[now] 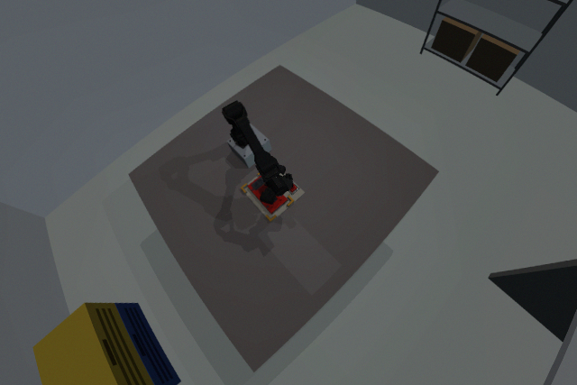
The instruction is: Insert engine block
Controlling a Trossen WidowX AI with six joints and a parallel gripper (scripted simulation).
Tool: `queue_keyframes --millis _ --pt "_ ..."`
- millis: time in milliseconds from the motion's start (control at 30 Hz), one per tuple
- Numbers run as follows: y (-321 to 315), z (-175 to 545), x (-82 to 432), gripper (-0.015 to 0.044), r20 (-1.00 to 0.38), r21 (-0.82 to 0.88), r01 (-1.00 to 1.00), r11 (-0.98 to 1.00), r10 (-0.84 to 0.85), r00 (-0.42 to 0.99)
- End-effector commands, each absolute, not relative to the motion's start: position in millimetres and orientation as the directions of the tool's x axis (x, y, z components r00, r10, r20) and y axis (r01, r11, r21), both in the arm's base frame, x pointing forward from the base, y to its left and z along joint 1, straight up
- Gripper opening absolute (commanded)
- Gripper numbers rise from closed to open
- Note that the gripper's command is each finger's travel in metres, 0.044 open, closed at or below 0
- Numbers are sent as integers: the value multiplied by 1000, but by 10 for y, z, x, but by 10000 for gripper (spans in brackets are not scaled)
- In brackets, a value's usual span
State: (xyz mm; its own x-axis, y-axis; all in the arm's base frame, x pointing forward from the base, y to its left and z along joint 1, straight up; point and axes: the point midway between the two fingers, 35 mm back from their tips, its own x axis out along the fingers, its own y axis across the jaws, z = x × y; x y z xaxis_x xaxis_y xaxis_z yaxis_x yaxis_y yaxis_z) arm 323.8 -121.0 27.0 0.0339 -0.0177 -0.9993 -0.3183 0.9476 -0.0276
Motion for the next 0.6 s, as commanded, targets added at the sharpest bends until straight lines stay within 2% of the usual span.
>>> queue_keyframes --millis 0,367,467,567 --pt "-1277 219 3191 0 -999 -18 -191 981 -13 29" --pt "-1474 135 3099 0 -999 -9 174 985 -15 29" --pt "-1499 125 3086 0 -999 -8 221 975 -15 29" --pt "-1498 125 3088 79 -999 -8 238 971 -15 29"
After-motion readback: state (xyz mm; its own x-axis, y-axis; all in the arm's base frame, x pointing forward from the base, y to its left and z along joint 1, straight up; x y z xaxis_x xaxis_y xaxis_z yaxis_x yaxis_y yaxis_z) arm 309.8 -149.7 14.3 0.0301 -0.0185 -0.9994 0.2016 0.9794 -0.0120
